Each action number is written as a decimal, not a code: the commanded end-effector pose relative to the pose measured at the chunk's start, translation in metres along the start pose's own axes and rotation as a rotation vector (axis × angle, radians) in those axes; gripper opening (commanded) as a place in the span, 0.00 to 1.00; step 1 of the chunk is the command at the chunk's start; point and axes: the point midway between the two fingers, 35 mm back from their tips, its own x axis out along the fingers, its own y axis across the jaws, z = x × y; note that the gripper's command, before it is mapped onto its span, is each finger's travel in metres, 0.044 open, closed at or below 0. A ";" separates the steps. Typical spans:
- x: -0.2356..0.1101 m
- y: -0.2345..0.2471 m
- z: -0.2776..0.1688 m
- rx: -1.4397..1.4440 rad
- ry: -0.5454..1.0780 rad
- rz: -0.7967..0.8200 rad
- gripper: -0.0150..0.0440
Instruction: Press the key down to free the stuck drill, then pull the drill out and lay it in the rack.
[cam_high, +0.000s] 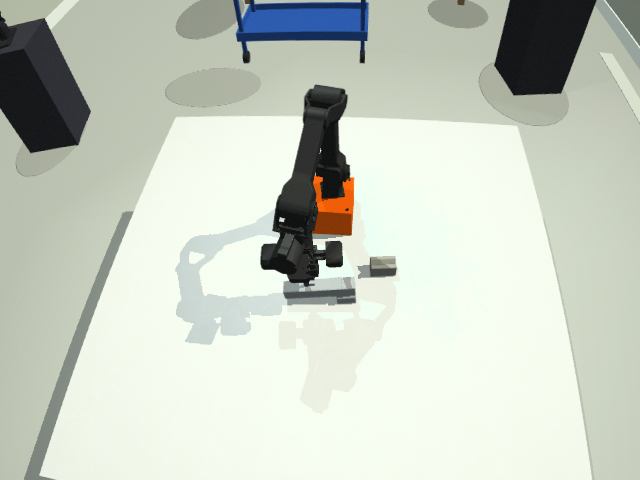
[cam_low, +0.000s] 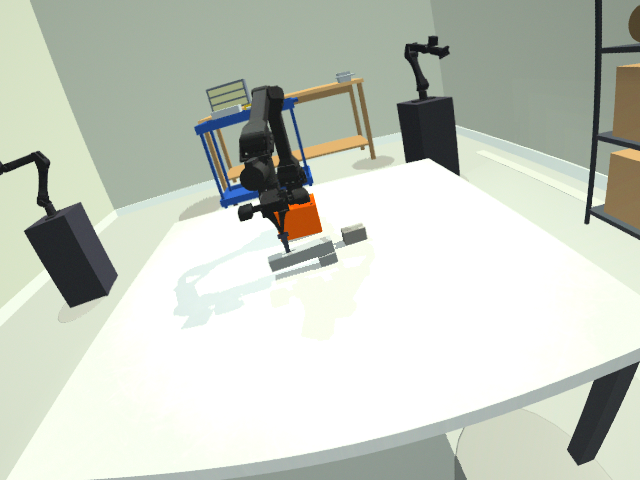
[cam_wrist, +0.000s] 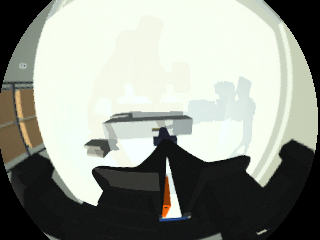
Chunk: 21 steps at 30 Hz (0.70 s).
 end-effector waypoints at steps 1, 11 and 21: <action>0.007 0.000 -0.003 0.006 0.017 0.004 0.25; 0.010 0.001 -0.005 0.006 0.017 0.004 0.25; 0.013 0.001 -0.008 0.006 0.017 0.004 0.25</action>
